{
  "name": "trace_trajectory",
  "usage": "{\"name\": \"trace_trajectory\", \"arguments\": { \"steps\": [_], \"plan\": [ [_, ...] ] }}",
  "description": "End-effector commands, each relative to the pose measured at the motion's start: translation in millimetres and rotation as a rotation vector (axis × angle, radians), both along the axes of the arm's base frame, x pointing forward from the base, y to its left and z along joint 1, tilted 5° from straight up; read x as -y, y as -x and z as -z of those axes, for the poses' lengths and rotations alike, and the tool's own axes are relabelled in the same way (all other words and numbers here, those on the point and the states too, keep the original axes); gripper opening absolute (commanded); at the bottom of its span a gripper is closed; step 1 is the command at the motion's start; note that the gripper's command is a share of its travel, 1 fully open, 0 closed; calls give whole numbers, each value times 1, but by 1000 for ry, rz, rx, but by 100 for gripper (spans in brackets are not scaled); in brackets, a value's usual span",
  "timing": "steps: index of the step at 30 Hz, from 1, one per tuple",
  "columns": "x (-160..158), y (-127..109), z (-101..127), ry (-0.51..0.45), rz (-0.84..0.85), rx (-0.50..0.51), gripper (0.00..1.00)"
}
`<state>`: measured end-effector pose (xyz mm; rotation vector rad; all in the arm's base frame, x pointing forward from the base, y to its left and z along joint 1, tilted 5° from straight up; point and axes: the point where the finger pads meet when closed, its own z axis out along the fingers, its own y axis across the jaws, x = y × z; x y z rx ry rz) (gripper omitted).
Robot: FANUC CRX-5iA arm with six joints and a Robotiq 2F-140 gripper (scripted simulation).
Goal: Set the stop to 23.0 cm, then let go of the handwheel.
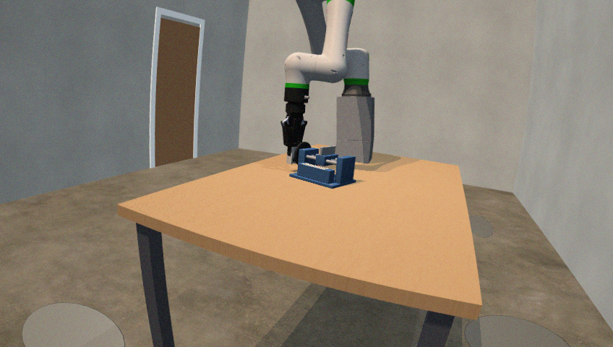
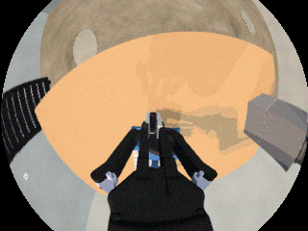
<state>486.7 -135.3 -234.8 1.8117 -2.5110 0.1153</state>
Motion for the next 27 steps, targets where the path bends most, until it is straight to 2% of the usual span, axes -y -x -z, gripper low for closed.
{"name": "trace_trajectory", "arguments": {
  "steps": [1,27],
  "plan": [
    [0,0,0,0,0,0,4],
    [1,-6,-11,0,0,0,4]
  ]
}}
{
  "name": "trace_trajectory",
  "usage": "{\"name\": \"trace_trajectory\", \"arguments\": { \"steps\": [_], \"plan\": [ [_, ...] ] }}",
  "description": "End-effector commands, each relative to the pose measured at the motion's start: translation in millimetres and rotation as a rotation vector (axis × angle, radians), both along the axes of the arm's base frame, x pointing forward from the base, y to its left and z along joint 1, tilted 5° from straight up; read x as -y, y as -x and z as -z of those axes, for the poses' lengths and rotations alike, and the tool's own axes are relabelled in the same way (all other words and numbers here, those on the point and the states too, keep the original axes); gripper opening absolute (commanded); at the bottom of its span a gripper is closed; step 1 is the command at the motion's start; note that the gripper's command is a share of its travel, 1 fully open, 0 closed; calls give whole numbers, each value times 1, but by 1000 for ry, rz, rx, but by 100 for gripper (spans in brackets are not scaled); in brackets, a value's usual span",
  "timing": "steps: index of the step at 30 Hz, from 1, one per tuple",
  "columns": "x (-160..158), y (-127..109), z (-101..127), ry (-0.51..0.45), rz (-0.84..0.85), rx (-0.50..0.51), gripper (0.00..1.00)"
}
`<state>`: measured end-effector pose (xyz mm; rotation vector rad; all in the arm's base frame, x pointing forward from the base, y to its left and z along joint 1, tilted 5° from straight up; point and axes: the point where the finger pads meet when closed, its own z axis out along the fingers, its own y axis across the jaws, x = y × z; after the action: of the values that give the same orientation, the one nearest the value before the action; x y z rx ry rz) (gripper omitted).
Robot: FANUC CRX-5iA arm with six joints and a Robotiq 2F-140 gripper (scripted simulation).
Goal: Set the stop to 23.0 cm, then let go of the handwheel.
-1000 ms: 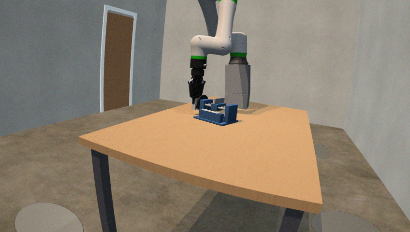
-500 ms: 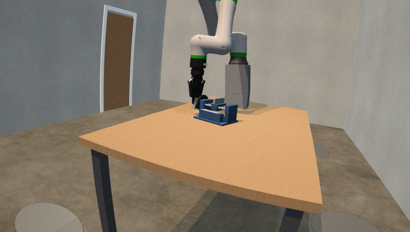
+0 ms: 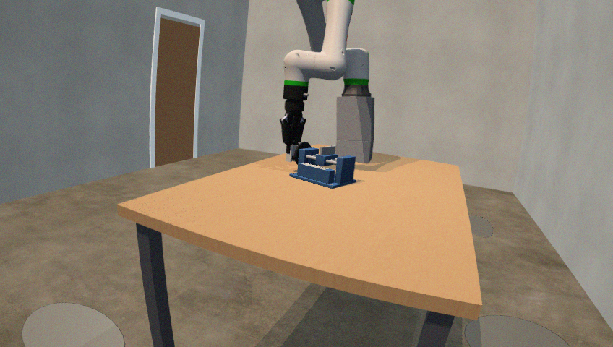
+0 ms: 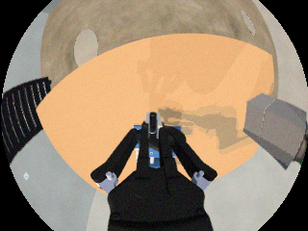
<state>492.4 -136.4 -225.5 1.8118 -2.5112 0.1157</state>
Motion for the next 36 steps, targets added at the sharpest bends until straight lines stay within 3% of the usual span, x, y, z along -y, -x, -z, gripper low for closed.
{"name": "trace_trajectory", "arguments": {
  "steps": [1,36],
  "plan": [
    [0,-1,-2,0,0,0,4],
    [-4,3,-34,0,0,0,4]
  ]
}}
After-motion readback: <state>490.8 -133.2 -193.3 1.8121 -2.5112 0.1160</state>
